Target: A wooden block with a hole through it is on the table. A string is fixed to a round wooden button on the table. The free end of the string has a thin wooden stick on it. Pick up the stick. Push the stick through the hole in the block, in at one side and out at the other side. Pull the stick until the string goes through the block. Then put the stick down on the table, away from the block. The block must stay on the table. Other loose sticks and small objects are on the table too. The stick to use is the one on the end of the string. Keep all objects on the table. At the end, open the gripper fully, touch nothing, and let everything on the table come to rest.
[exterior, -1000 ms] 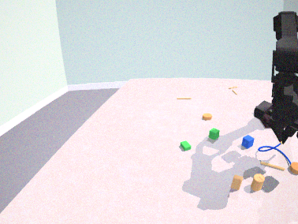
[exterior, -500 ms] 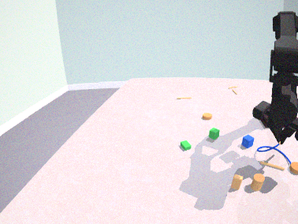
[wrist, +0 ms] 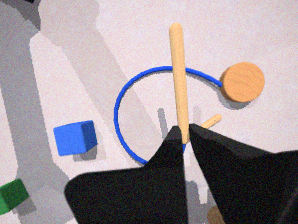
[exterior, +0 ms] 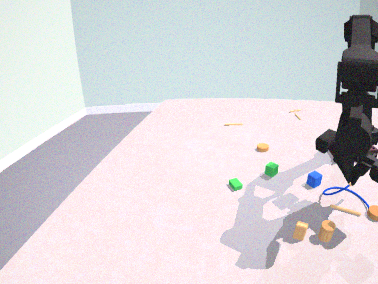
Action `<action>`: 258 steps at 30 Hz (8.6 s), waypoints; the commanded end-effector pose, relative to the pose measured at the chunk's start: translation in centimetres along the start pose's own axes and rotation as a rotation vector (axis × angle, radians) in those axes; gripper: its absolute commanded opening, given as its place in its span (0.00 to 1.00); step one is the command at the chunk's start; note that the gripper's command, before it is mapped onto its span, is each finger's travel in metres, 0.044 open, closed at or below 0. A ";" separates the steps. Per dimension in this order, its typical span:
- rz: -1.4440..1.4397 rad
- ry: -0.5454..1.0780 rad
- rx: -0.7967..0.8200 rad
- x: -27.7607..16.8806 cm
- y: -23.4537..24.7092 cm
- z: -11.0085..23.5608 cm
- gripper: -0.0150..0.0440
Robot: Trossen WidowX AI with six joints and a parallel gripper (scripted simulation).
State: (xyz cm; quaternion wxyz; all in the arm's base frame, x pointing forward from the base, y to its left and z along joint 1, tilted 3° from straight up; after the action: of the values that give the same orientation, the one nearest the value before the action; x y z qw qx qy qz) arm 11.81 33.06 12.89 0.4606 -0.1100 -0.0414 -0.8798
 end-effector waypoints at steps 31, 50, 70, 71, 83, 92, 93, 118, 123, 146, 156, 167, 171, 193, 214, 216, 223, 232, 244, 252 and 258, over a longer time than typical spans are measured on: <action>0.000 0.071 0.004 -3.5 1.7 1.4 0.25; -0.011 0.109 0.007 -5.2 2.8 2.0 0.25; -0.003 0.149 0.018 -7.0 4.0 2.8 0.25; -0.003 0.151 0.019 -7.1 4.1 2.8 0.25; -0.001 0.174 0.025 -8.1 4.8 3.2 0.25; 0.003 0.191 0.032 -8.9 5.4 3.5 0.25; 0.003 0.193 0.032 -9.0 5.5 3.5 0.25; 0.012 0.244 0.055 -10.9 7.3 4.3 0.25; 0.014 0.254 0.061 -11.3 7.7 4.4 0.25; 0.023 0.301 0.086 -12.5 9.3 5.0 0.25; 0.023 0.301 0.086 -12.4 9.8 4.4 0.25; 0.022 0.299 0.087 -12.1 10.7 3.5 0.25; 0.022 0.298 0.087 -12.0 11.0 3.1 0.25; 0.022 0.295 0.088 -11.1 12.7 1.0 0.25; 0.022 0.291 0.088 -10.2 13.4 -0.2 0.25; 0.022 0.291 0.088 -10.0 13.4 -0.3 0.25; 0.022 0.290 0.088 -9.2 13.2 -0.5 0.25; 0.023 0.290 0.088 -8.2 12.9 -0.7 0.25; 0.023 0.289 0.087 -6.9 12.6 -1.2 0.25; 0.022 0.289 0.087 -6.0 12.4 -1.5 0.25; 0.022 0.289 0.087 -5.3 12.3 -1.8 0.25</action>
State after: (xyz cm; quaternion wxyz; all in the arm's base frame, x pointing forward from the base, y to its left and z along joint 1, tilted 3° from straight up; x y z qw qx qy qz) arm 24.83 30.29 9.50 0.4773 0.0348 -0.0112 -0.8780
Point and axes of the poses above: the point midway between the two fingers, 35 mm back from their tips, its own z axis back along the fingers, its own y axis across the jaws, x = y × z, the point moved 7 cm from there along z, back along the fingers, and after that the axes turned 14 degrees about z, right-handed, at the moved point
